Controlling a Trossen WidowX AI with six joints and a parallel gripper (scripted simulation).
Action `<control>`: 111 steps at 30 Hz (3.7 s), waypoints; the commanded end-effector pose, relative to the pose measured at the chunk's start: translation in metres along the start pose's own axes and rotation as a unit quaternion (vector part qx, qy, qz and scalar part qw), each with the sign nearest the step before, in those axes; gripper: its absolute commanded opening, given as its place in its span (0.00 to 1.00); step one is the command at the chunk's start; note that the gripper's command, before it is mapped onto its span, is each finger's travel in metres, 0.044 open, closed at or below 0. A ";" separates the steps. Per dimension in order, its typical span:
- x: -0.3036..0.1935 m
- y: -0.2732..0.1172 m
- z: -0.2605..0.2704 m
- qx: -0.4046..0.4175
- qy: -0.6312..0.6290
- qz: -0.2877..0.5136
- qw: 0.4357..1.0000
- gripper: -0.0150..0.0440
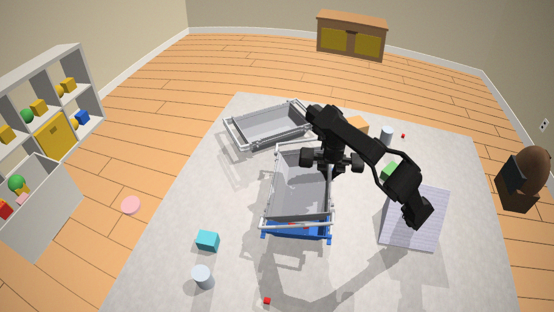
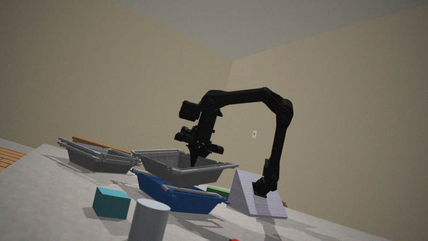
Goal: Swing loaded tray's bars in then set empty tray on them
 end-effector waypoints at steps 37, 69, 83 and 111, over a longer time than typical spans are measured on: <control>-0.004 0.005 0.000 -0.006 0.003 0.009 1.000 0.25; -0.013 0.018 -0.001 -0.006 0.003 0.009 1.000 0.25; -0.013 0.018 -0.001 -0.006 0.003 0.009 1.000 0.25; -0.010 0.014 -0.002 -0.002 0.008 0.001 1.000 0.25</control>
Point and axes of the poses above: the point midway between the two fingers, 35 mm back from their tips, its own y axis out along the fingers, its own z axis across the jaws, x = y × z, the point moved 5 cm from there along -y, back along the fingers, and after that the axes turned 15 degrees about -y, right-handed, at the moved point
